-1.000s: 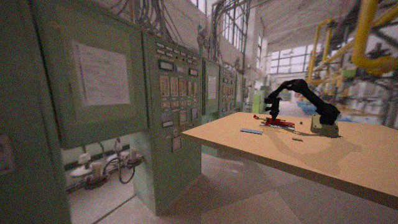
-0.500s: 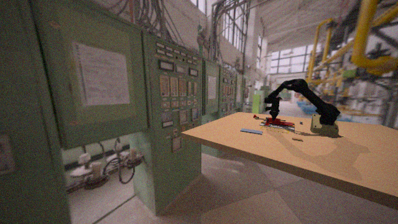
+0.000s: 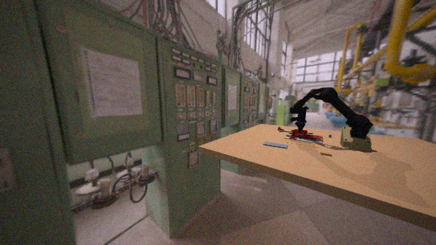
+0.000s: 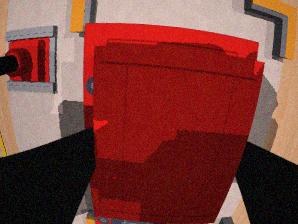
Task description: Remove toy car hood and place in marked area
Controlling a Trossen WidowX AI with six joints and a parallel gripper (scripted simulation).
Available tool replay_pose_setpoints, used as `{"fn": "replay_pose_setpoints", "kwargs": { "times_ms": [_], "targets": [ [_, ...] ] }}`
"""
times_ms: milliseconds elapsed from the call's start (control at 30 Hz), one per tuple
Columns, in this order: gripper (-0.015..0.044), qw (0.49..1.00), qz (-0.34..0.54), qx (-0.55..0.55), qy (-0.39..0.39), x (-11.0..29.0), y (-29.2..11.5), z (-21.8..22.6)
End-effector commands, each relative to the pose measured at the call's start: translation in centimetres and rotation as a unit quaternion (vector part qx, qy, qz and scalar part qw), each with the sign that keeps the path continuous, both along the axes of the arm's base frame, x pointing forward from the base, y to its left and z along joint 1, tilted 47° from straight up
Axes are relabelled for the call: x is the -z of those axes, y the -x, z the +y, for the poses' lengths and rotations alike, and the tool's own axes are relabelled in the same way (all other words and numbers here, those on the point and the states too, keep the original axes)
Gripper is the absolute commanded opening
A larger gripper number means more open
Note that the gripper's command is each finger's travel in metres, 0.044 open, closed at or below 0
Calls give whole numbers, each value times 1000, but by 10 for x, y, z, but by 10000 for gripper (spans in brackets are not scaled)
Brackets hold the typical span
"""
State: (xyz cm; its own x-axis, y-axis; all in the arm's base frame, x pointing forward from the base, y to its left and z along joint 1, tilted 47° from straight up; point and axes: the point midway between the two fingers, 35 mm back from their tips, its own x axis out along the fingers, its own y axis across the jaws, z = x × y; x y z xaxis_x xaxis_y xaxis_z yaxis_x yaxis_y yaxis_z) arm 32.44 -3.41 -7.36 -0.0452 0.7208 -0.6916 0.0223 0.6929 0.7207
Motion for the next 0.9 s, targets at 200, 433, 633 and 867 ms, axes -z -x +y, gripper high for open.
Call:
{"fn": "replay_pose_setpoints", "kwargs": {
  "times_ms": [200, 433, 633, 867],
  "targets": [
    [0, 1000, -3, -3, 2, -5, -1, -6],
    [0, 1000, -3, -2, 2, -9, -1, -9],
    [0, 1000, -3, -2, 2, -13, -1, -13],
    [0, 1000, -3, -2, 3, -31, -3, -33]
  ]
}}
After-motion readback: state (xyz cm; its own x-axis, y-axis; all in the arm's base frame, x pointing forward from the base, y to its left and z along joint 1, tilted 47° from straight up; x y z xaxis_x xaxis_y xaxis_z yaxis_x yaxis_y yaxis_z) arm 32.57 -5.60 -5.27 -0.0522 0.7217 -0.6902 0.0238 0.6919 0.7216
